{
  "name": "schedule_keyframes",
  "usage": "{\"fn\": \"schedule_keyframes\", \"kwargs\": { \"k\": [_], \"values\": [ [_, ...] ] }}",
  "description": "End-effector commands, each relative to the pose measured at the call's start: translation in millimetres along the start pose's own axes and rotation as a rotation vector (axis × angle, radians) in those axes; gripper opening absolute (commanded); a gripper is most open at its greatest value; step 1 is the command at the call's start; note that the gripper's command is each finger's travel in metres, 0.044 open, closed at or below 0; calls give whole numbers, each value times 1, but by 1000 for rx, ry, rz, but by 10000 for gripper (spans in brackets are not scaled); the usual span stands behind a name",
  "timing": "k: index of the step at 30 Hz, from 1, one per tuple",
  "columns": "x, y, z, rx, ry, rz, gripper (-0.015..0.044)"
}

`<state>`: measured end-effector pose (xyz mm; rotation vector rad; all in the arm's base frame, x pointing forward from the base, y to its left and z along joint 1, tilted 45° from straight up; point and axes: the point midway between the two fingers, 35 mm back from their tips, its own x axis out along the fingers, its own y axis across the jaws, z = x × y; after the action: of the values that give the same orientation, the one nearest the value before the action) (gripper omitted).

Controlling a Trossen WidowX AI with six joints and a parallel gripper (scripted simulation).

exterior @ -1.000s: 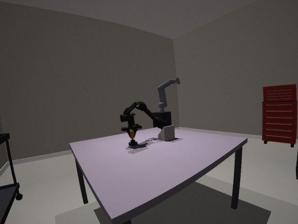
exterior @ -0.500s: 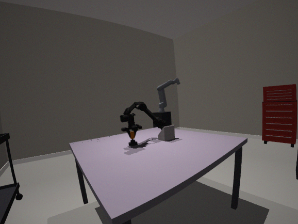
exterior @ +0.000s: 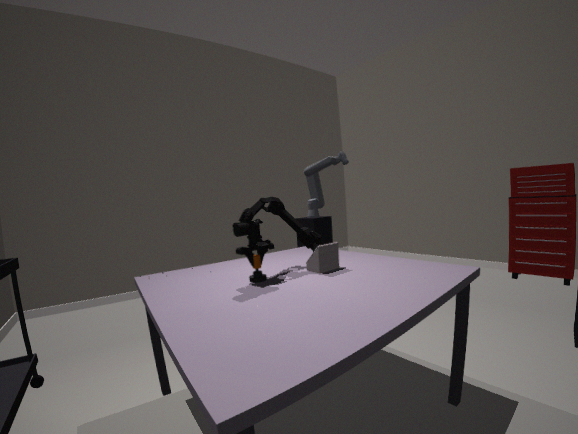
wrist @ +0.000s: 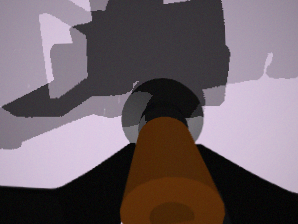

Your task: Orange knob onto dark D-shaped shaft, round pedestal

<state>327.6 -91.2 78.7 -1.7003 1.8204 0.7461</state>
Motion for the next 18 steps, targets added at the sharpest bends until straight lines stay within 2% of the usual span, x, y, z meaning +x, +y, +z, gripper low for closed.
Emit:
{"fn": "schedule_keyframes", "kwargs": {
  "k": [1,18],
  "values": [
    [1,0,1,-18,0,-3,0],
    [-3,-1,-2,-43,0,-3,0]
  ]
}}
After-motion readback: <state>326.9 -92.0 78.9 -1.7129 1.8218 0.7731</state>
